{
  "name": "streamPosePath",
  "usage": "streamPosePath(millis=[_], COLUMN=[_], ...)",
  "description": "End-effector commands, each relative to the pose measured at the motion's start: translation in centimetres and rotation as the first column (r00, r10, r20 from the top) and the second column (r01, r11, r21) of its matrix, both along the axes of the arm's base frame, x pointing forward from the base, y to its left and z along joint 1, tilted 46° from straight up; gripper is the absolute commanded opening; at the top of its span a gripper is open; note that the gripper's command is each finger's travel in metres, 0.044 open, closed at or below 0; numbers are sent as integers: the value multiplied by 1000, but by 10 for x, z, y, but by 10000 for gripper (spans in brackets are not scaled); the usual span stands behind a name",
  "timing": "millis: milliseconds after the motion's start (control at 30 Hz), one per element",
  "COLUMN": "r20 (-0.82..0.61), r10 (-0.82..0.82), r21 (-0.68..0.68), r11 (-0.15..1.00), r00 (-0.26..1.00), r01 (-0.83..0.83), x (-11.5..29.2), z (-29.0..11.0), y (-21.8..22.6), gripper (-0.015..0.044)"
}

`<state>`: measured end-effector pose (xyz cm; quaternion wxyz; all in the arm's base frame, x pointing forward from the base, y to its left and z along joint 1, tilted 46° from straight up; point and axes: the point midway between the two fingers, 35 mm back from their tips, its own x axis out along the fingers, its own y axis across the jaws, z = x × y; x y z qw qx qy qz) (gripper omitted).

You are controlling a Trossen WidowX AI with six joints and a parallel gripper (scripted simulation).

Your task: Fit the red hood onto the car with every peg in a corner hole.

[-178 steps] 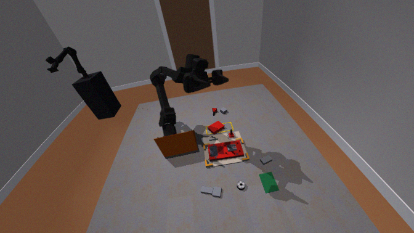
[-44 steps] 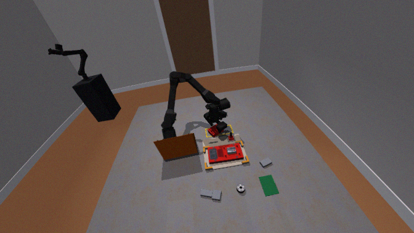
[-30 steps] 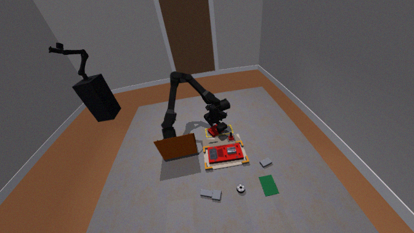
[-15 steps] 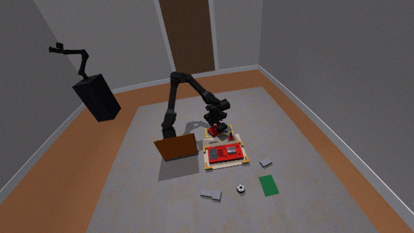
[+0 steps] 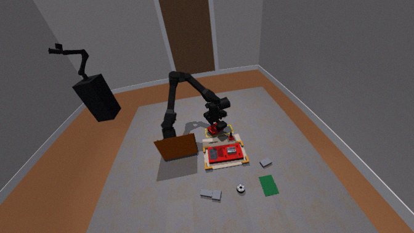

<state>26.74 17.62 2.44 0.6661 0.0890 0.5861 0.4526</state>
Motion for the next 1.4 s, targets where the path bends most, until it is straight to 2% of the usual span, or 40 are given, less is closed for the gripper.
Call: streamPosePath(millis=[0,800,1367], r20=[8,8,-80], r10=[4,4,-99], r21=[6,3,-29], r11=[1000,1000,995], r00=[1000,1000,992], r01=[-4,-4,97], x=[2,9,41], z=[9,57,26], y=[-7,-56,-87], gripper=[0,0,0])
